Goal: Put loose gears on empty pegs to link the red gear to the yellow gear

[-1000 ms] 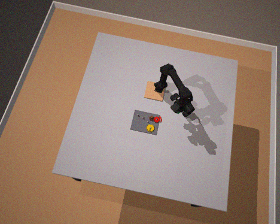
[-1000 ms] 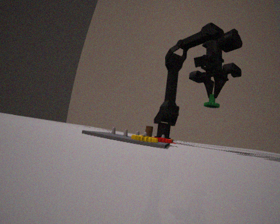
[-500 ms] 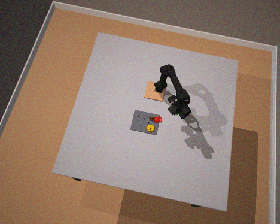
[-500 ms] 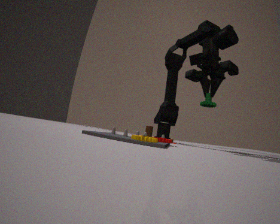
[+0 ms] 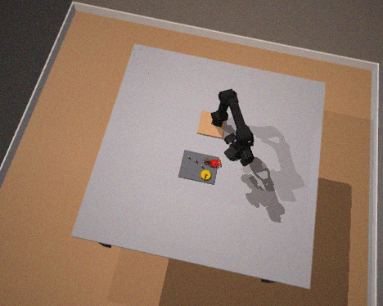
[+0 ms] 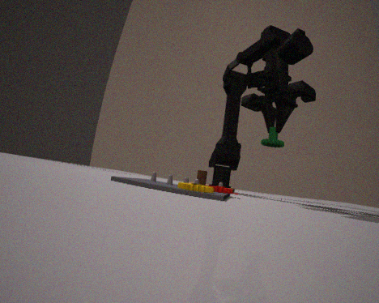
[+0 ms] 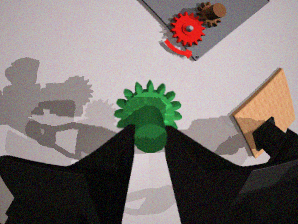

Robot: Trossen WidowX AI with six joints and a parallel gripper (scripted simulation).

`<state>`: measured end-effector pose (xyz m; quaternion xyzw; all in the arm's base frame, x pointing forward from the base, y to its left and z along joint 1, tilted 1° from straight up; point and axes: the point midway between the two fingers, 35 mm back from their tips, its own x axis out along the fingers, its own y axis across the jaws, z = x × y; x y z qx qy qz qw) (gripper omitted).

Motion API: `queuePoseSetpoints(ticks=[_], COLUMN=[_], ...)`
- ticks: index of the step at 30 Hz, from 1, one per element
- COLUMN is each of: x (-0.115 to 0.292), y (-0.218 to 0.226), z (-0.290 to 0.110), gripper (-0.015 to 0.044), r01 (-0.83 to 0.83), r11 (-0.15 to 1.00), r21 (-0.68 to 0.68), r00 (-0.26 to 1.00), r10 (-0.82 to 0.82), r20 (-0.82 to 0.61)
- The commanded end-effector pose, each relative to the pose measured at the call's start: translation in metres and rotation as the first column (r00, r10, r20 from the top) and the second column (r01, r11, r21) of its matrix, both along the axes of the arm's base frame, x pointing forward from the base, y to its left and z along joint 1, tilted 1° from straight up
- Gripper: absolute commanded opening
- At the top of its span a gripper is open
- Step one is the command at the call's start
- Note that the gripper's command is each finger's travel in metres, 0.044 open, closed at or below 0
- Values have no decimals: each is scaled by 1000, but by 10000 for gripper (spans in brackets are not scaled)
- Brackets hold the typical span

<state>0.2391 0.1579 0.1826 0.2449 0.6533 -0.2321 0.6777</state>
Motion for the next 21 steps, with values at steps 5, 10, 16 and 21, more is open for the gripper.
queuePoseSetpoints(ticks=[5, 10, 16, 21], x=[11, 18, 26, 32], y=[-13, -21, -32, -41], z=[-7, -11, -16, -19], gripper=[0, 0, 0, 0], r01=[-4, -4, -4, -4], r11=[1000, 1000, 1000, 1000], r21=[-5, -6, -7, -8], r00=[1000, 1000, 1000, 1000], r10=[4, 4, 4, 4], r20=[-3, -3, -2, -2])
